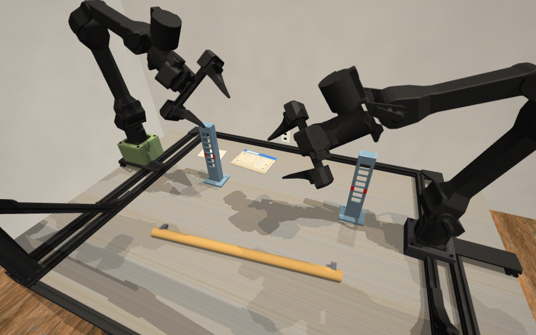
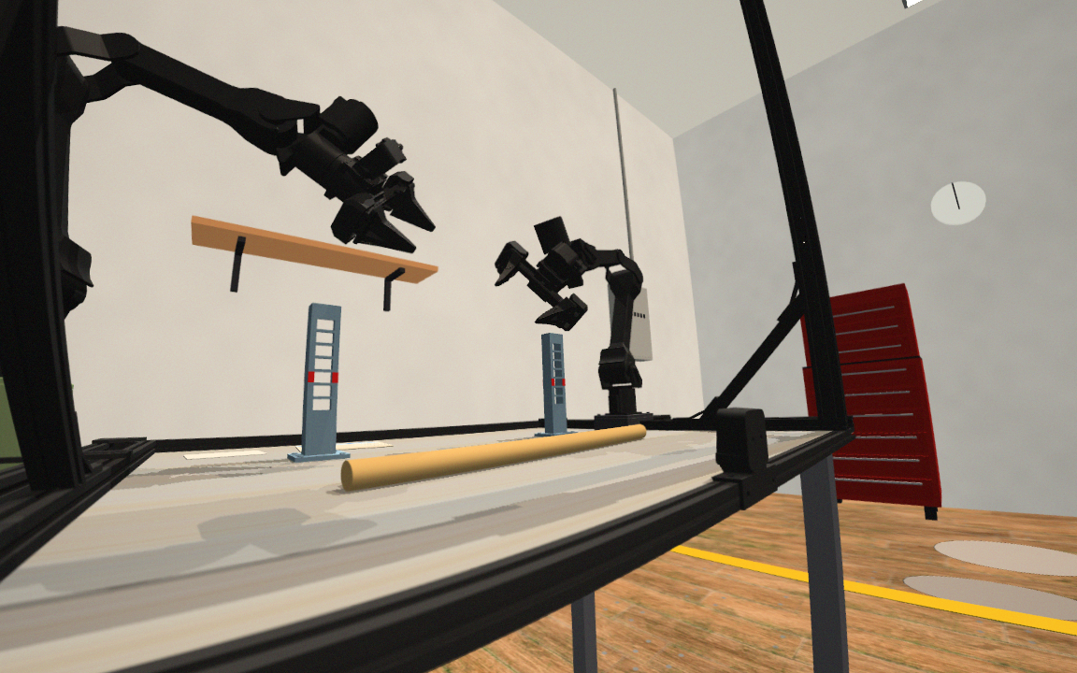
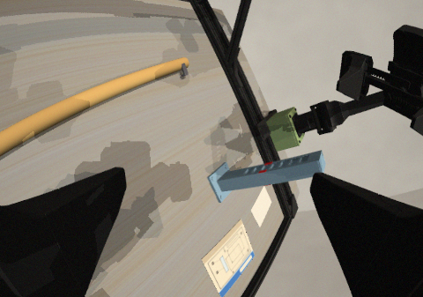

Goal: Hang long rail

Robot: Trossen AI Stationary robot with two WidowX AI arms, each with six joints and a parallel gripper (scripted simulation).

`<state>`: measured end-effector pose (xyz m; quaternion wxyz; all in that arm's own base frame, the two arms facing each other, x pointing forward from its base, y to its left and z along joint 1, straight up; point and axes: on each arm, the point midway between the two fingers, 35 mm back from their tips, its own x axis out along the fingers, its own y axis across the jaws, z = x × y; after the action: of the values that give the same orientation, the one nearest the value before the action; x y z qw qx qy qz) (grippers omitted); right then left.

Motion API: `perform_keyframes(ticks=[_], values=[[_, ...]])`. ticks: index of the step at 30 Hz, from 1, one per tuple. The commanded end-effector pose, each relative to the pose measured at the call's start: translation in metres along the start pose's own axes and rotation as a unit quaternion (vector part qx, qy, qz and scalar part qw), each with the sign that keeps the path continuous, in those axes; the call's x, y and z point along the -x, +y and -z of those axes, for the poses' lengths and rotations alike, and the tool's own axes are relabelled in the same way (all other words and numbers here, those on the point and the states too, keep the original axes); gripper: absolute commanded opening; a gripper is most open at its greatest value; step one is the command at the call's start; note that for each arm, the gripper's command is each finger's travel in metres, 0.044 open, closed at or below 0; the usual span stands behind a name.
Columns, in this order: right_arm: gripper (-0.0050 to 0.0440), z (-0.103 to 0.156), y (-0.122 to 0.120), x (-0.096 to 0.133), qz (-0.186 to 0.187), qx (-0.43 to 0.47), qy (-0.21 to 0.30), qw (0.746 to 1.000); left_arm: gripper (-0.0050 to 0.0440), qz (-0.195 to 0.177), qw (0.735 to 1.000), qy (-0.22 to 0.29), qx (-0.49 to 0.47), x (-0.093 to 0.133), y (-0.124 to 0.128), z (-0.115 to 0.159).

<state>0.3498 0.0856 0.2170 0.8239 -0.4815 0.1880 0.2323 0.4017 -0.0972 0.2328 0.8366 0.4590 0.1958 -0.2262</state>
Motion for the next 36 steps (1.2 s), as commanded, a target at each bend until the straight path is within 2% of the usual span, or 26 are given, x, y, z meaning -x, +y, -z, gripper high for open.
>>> perform_keyframes(ticks=[1,5,10,12,13,14,17,22,27,29,30,31,32,36], values=[[0.044,-0.005,0.028,-0.015,-0.071,0.119,0.014,0.99,0.044,0.074,0.99,0.018,-0.116,-0.028,-0.028,-0.009],[0.044,-0.01,0.052,-0.023,-0.137,0.235,0.013,0.962,0.044,0.139,0.965,0.022,-0.222,-0.049,-0.055,-0.017],[0.044,-0.014,0.083,-0.03,-0.215,0.371,-0.004,0.903,0.044,0.218,0.911,0.012,-0.35,-0.071,-0.091,-0.024],[0.044,-0.014,0.083,-0.03,-0.215,0.371,-0.004,0.903,0.044,0.218,0.911,0.012,-0.35,-0.071,-0.091,-0.024],[0.044,-0.015,0.09,-0.031,-0.234,0.421,-0.015,0.876,0.044,0.234,0.897,0.009,-0.375,-0.075,-0.098,-0.025],[0.044,-0.016,0.1,-0.031,-0.258,0.455,-0.024,0.852,0.044,0.26,0.871,0.001,-0.416,-0.081,-0.112,-0.027],[0.044,-0.018,0.121,-0.032,-0.301,0.518,-0.045,0.799,0.044,0.308,0.814,-0.019,-0.491,-0.092,-0.14,-0.03],[0.044,-0.019,0.148,-0.029,-0.362,0.621,-0.094,0.689,0.044,0.374,0.715,-0.057,-0.588,-0.103,-0.179,-0.032],[0.044,-0.02,0.173,-0.022,-0.412,0.7,-0.153,0.563,0.044,0.431,0.598,-0.107,-0.667,-0.11,-0.219,-0.031],[0.044,-0.02,0.173,-0.022,-0.412,0.7,-0.153,0.563,0.044,0.431,0.598,-0.107,-0.667,-0.11,-0.219,-0.031],[0.044,-0.02,0.178,-0.021,-0.42,0.727,-0.178,0.514,0.044,0.44,0.576,-0.117,-0.679,-0.111,-0.227,-0.031],[0.044,-0.02,0.184,-0.019,-0.43,0.741,-0.196,0.478,0.044,0.452,0.543,-0.131,-0.695,-0.112,-0.237,-0.03],[0.044,-0.02,0.187,-0.017,-0.434,0.748,-0.205,0.458,0.044,0.459,0.525,-0.139,-0.703,-0.112,-0.243,-0.029],[0.044,-0.02,0.188,-0.017,-0.436,0.75,-0.208,0.452,0.044,0.461,0.52,-0.142,-0.705,-0.112,-0.245,-0.029]])
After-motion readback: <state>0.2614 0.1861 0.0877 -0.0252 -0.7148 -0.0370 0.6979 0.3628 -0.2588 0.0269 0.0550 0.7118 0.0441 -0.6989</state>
